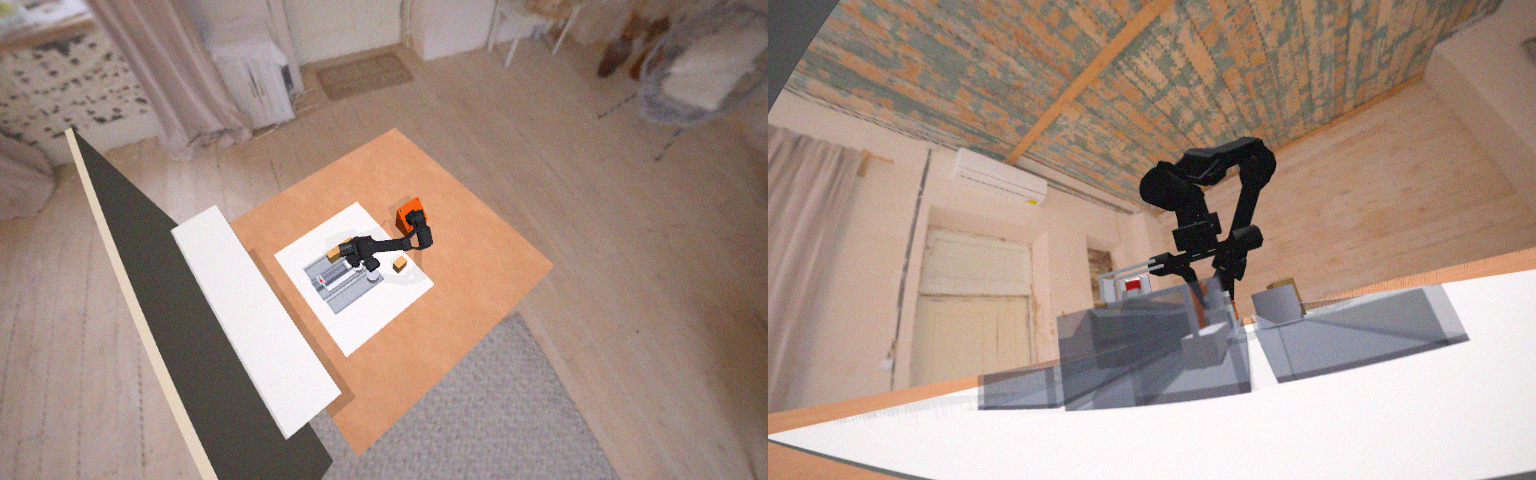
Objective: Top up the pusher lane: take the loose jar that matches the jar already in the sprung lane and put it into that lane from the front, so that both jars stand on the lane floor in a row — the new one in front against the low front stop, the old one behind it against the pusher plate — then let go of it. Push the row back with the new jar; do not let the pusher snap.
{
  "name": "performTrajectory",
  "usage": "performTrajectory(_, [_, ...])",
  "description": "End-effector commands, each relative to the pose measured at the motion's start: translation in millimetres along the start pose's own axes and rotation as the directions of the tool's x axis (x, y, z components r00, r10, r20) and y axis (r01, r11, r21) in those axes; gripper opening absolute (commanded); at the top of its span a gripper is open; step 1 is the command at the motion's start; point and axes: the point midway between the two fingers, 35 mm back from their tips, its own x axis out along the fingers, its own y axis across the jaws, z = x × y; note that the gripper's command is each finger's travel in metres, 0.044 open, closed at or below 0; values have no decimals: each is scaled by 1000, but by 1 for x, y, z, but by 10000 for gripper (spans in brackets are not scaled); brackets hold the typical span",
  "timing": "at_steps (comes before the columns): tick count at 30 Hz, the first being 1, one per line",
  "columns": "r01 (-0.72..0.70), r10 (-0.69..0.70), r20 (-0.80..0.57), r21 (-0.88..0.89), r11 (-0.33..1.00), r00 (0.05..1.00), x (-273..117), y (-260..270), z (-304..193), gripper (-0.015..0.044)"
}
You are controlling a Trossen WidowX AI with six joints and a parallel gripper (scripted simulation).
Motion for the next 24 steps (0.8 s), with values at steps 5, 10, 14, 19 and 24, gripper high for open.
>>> performTrajectory(5, [1,0,26,-12,1000,1000,-3,0,8,0])
performTrajectory(10, [1,0,26,-12,1000,1000,-3,0,9,0])
performTrajectory(14, [1,0,26,-12,1000,1000,-3,1,9,0])
performTrajectory(19, [0,0,26,-12,1000,1000,-2,1,10,0])
performTrajectory(24, [0,0,26,-12,1000,1000,-2,1,11,0])
